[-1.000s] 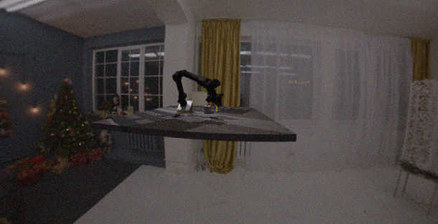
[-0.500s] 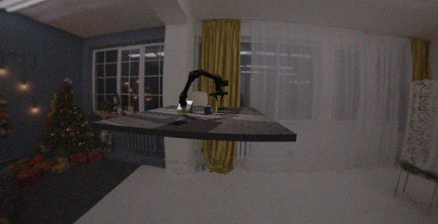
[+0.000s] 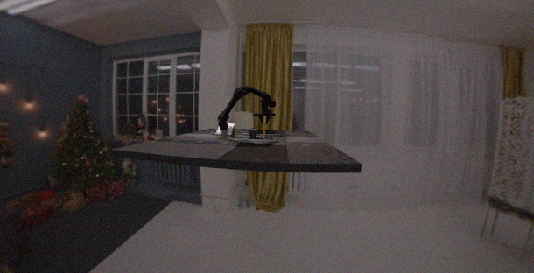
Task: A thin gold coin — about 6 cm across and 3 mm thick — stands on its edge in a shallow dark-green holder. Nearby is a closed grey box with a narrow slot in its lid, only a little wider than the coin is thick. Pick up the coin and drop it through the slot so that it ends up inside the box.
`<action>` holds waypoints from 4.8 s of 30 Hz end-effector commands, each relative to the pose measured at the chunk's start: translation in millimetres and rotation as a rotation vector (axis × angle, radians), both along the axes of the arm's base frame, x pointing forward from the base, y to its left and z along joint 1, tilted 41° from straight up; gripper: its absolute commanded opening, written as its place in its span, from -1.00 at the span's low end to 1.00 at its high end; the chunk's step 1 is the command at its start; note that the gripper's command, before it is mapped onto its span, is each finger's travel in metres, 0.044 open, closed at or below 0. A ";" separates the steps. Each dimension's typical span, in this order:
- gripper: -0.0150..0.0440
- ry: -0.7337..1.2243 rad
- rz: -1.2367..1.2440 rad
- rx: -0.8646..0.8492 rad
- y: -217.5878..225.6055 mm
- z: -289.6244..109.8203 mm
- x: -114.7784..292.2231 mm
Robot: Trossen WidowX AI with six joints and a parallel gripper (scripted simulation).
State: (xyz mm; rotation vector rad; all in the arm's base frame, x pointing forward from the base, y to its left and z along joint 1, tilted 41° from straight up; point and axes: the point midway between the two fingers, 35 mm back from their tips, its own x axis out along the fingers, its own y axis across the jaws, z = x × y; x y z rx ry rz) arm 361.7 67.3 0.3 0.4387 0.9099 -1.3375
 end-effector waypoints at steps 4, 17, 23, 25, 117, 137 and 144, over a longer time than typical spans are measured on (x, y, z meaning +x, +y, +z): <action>0.05 0.018 0.000 -0.012 -12.9 -15.4 -3.5; 0.05 0.018 0.000 -0.012 -24.5 -30.7 -3.7; 0.05 0.018 0.000 -0.012 -30.5 -38.3 -3.5; 0.05 0.018 0.000 -0.012 -32.6 -40.8 -3.5; -0.49 -0.009 -0.033 -0.013 -2.8 -3.9 -2.9; -0.49 -0.117 -0.163 -0.020 -15.7 12.4 -17.3; -0.49 -0.116 -0.163 -0.020 -23.2 21.3 -30.8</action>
